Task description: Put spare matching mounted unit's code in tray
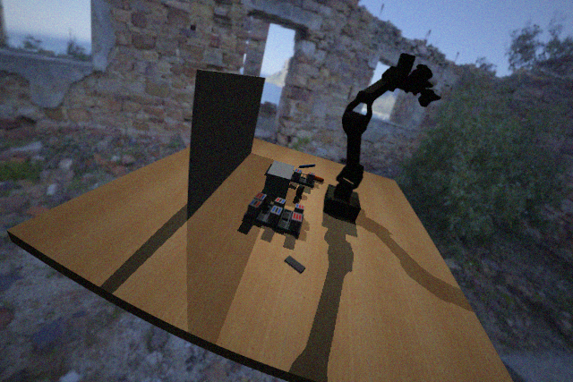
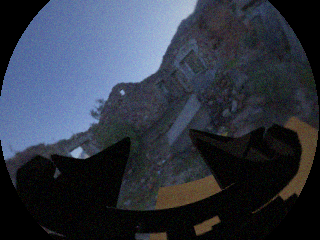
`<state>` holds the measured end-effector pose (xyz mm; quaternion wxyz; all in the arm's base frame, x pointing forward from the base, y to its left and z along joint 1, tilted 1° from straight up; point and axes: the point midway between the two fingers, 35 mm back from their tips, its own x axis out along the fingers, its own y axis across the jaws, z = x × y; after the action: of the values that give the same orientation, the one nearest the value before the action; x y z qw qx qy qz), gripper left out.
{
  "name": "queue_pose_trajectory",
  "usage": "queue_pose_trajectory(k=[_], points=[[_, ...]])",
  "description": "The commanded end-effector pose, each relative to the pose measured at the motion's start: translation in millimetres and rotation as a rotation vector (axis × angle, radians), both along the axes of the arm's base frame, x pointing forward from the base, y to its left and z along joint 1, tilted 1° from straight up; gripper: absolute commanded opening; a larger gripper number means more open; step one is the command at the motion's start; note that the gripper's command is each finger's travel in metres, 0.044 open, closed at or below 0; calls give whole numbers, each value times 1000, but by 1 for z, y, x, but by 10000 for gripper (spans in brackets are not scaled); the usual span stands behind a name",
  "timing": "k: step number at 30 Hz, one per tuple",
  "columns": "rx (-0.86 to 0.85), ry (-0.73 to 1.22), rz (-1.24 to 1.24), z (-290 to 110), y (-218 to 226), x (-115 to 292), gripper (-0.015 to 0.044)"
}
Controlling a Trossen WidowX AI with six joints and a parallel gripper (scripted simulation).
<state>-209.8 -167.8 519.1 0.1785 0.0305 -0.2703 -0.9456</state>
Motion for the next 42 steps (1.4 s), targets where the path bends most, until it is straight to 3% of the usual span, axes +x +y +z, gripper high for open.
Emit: queue_pose_trajectory(k=[1,7,12,19,26,34,42], points=[[0,0,0,0,0,0,426],[4,0,10,-1,-3,1,440],[117,-9,268,-20,-65,33,440],[354,-24,614,-61,-142,106,440],[580,9,955,-105,-185,207,440],[863,138,1346,-158,-181,330,440],[1087,323,1664,-199,-138,438,440]])
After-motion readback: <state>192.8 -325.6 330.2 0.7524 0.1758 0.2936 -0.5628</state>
